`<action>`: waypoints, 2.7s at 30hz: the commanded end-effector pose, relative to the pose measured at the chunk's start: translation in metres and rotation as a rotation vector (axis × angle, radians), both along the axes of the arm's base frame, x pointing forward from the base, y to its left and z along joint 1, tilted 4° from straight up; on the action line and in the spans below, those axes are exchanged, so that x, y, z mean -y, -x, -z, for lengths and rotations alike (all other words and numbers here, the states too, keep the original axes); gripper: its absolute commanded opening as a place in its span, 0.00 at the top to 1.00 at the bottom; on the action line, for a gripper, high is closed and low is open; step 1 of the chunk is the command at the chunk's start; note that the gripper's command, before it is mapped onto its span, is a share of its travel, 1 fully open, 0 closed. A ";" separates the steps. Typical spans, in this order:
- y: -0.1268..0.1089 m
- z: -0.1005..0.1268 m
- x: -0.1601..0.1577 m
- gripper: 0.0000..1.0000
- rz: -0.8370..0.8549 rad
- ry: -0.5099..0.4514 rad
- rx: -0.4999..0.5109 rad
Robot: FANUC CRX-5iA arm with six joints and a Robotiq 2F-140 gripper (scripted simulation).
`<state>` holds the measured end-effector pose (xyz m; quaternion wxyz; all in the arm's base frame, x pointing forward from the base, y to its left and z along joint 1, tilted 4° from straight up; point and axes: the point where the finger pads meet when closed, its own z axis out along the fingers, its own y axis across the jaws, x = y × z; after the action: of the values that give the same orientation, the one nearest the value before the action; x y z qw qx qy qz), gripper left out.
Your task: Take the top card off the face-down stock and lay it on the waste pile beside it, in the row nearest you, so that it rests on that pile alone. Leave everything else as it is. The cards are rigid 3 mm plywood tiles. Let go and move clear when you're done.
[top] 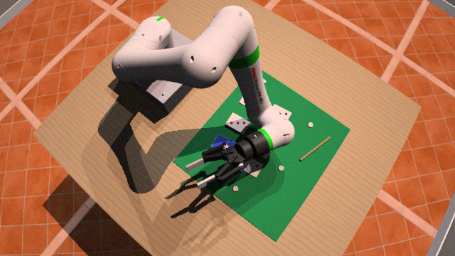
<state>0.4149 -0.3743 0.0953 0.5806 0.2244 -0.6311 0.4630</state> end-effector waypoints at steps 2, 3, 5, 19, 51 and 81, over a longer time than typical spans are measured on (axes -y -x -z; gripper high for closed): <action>0.000 0.000 0.000 0.49 0.000 0.000 0.000; 0.000 0.000 0.000 0.49 0.000 0.000 0.000; 0.000 0.000 0.000 0.49 0.000 0.000 0.000; 0.002 0.000 0.001 0.00 0.007 -0.008 0.006; 0.042 0.097 -0.152 0.00 0.535 -0.952 1.081; 0.003 0.078 -0.184 0.00 0.212 -1.369 1.080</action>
<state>0.4117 -0.1906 0.0169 -0.0140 0.1022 -0.9943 -0.0283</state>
